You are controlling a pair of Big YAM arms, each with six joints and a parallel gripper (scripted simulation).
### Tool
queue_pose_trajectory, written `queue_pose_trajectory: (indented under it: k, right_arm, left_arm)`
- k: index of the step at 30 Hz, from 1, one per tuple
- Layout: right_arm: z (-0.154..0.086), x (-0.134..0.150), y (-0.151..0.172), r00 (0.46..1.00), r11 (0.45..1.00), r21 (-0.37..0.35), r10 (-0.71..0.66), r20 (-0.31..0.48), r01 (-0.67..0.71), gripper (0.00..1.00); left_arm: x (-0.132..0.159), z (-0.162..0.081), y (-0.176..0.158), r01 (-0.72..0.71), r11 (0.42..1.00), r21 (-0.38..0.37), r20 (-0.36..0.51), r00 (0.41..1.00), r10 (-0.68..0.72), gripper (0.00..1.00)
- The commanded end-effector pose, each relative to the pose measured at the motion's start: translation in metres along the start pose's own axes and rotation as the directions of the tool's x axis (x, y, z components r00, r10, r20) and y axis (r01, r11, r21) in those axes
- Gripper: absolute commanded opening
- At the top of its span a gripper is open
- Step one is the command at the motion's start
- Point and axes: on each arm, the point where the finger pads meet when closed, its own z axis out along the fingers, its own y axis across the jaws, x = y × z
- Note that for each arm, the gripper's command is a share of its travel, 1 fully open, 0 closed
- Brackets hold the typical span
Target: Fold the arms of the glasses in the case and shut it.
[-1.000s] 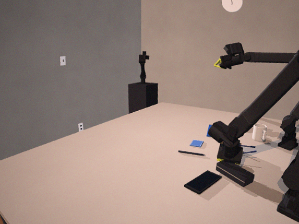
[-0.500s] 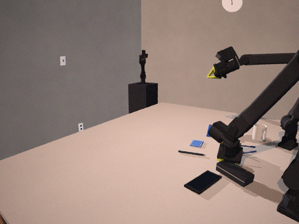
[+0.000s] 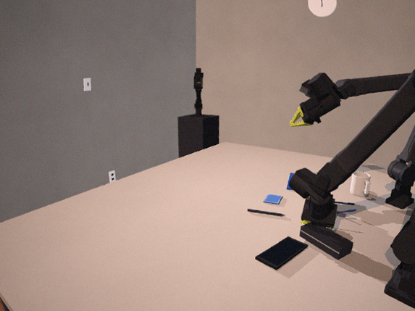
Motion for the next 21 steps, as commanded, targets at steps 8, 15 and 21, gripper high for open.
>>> queue_pose_trajectory:
  k: [8, 15, 21]
  right_arm:
    - [-0.048, 0.077, 0.060, 0.998, 1.000, -0.003, -0.030, -0.058, 0.030, 0.00]
    - [-0.074, 0.128, 0.068, 0.992, 0.994, 0.004, -0.108, -0.069, 0.108, 0.00]
    - [-0.113, 0.165, 0.084, 0.983, 0.984, -0.025, -0.175, -0.045, 0.174, 0.00]
  left_arm:
    - [0.006, 0.005, -0.008, 0.038, 0.999, 0.030, -0.019, 0.999, -0.038, 0.57]
    - [0.006, 0.005, -0.008, 0.038, 0.999, 0.030, -0.019, 0.999, -0.038, 0.57]
    - [0.006, 0.005, -0.008, 0.038, 0.999, 0.030, -0.019, 0.999, -0.038, 0.57]
